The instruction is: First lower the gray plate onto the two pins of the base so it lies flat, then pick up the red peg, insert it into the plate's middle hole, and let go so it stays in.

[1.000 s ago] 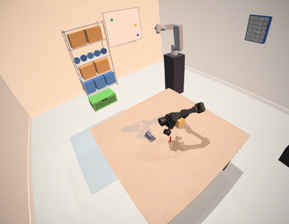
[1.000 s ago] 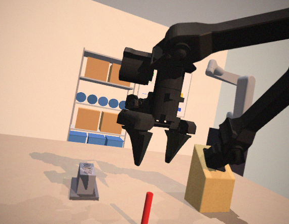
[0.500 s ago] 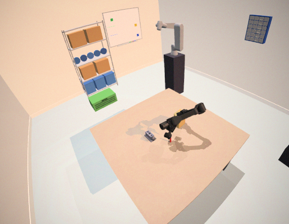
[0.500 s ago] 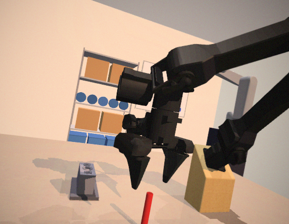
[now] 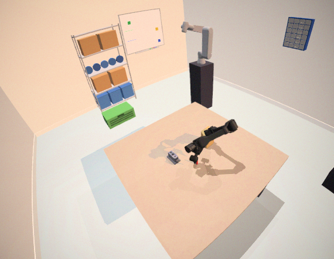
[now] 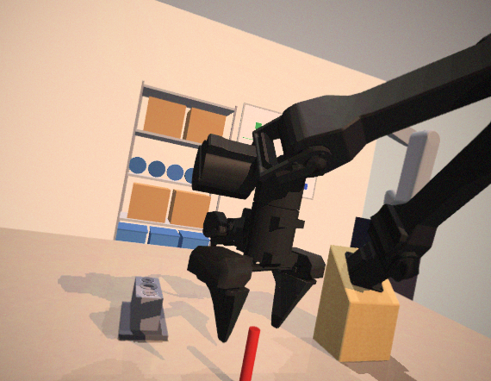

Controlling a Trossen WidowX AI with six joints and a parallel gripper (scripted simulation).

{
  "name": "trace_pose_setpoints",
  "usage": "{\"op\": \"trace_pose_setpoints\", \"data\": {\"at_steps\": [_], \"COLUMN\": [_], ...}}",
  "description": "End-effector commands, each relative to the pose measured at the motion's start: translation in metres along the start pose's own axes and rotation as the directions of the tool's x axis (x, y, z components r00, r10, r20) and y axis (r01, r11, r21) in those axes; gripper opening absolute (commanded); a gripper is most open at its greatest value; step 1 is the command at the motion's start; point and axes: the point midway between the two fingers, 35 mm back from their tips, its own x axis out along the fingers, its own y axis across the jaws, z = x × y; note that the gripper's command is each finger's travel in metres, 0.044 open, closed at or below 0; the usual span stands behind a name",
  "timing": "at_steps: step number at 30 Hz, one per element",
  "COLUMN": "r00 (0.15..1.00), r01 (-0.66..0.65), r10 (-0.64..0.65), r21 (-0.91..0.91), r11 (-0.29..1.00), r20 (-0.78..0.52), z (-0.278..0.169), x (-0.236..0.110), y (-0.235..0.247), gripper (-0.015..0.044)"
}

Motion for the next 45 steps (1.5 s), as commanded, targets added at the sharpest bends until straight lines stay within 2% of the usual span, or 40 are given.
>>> {"op": "trace_pose_setpoints", "data": {"at_steps": [1, 19, 34, 41, 45], "r00": [1.000, 1.000, 1.000, 1.000, 1.000], "r01": [0.007, 0.006, 0.006, 0.006, 0.006], "r10": [-0.007, -0.006, -0.006, -0.006, -0.006], "r21": [0.013, 0.013, 0.013, 0.013, 0.013], "r11": [1.000, 1.000, 1.000, 1.000, 1.000], "r20": [-0.008, -0.012, -0.012, -0.012, -0.011], "z": [0.000, -0.001, -0.001, -0.001, -0.001], "x": [0.009, 0.034, 0.034, 0.034, 0.033], "y": [-0.004, -0.005, -0.005, -0.005, -0.005], "gripper": [0.0440, 0.0440, 0.0046, 0.0000, 0.0000]}}
